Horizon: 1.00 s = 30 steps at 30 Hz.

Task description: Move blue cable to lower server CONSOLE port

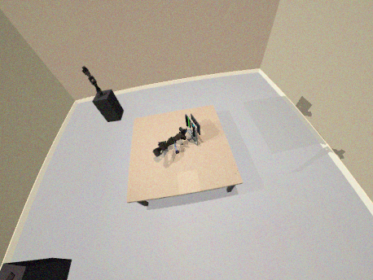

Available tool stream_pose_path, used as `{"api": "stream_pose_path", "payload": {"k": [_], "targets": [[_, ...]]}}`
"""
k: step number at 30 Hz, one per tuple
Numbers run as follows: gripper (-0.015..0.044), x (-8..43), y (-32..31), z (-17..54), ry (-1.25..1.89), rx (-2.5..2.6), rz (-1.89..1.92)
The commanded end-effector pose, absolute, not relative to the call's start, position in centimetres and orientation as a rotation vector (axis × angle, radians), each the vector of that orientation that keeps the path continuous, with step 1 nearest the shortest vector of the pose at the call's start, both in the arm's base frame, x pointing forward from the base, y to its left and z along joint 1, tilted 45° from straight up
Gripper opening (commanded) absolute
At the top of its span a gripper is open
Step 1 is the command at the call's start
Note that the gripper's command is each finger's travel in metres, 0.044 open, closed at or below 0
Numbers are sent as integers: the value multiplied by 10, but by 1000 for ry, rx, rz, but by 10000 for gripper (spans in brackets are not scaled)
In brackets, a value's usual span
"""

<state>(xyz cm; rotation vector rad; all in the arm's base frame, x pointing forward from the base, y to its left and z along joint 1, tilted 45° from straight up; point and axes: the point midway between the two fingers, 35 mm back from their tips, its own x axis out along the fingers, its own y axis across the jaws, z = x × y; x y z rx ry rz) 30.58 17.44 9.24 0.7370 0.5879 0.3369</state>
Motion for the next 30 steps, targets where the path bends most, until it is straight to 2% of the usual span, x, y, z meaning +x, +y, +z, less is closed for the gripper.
{"api": "stream_pose_path", "payload": {"k": [1, 30], "targets": [[0, 309, 177, 94, 586, 734, 349], [0, 320, 178, 95, 585, 734, 350]]}}
